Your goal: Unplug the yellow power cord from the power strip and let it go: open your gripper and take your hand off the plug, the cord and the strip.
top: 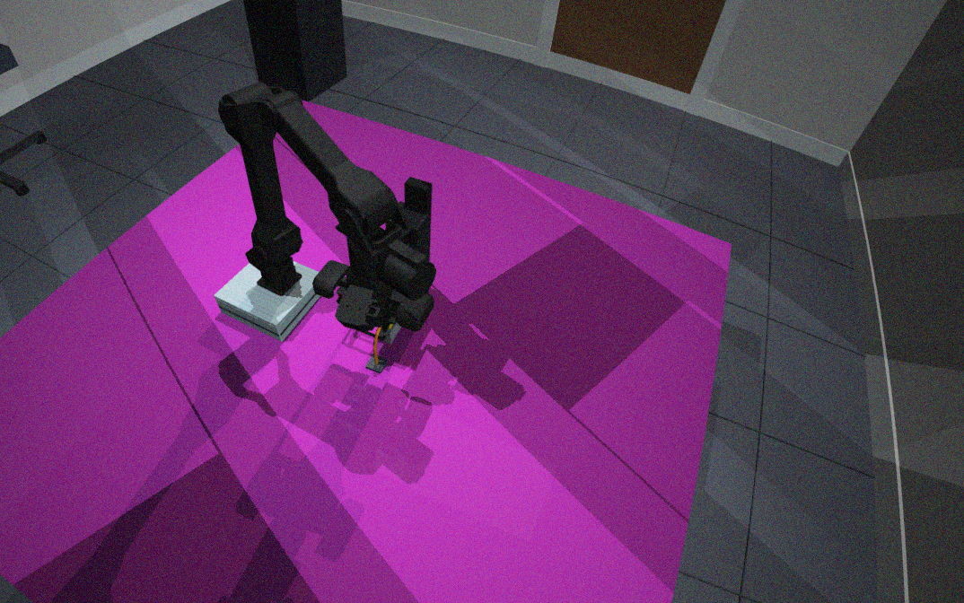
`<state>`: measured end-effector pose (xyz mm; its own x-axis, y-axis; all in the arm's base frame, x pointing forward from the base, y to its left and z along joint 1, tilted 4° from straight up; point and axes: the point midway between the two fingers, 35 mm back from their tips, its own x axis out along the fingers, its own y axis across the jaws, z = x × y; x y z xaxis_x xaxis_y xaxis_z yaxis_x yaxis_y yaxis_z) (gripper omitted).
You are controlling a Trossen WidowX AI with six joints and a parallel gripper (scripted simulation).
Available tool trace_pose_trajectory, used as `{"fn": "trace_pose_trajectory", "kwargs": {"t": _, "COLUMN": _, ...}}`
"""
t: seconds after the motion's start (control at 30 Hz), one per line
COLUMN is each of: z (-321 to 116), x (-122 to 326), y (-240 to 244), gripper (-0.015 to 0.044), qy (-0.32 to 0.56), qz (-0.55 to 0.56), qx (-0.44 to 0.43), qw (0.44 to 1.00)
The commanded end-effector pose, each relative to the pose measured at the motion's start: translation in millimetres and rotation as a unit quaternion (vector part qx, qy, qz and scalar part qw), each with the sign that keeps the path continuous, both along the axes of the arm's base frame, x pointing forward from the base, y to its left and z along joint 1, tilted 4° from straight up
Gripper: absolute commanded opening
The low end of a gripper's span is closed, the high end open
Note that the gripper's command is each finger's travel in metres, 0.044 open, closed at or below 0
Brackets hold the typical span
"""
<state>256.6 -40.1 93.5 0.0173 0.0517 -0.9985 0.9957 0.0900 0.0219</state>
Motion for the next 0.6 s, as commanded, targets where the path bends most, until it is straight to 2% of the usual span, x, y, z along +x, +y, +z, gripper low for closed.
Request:
{"fn": "trace_pose_trajectory", "kwargs": {"t": 0.0, "z": 0.0, "x": -0.7, "y": 6.9, "gripper": 0.016, "qy": 0.002, "qz": -0.002, "qx": 0.003, "qw": 1.0}}
{"fn": "trace_pose_trajectory", "kwargs": {"t": 0.57, "z": 1.5, "x": -3.5, "y": 34.5, "gripper": 0.016, "qy": 0.002, "qz": -0.001, "qx": 0.004, "qw": 1.0}}
